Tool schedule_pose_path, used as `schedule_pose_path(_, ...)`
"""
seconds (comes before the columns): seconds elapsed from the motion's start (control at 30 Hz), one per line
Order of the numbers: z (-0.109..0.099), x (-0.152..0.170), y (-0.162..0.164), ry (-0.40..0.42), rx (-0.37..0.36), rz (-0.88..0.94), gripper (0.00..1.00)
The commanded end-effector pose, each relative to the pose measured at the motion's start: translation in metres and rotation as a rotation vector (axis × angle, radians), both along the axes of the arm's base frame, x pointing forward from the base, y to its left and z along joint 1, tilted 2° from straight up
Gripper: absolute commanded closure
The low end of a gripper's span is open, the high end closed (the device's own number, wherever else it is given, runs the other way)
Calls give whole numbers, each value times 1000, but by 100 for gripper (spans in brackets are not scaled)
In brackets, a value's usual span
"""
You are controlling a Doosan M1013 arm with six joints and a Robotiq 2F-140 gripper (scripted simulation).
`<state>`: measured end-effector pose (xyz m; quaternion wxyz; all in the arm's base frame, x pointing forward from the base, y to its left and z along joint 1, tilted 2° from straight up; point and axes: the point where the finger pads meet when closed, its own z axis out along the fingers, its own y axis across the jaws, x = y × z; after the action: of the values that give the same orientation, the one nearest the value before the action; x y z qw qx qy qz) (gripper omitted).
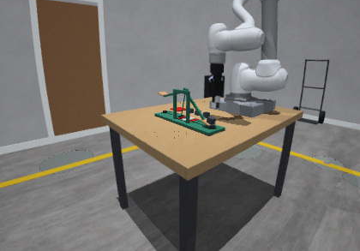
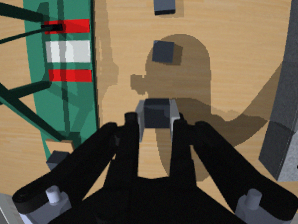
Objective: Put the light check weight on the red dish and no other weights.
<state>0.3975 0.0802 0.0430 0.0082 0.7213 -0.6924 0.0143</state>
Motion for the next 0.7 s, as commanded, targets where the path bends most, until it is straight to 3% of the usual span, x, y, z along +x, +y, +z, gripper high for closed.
schedule_pose_path(0.0, -3, -1, 9, -1, -4, -1, 76)
schedule_pose_path(0.67, -13, -1, 9, -1, -4, -1, 76)
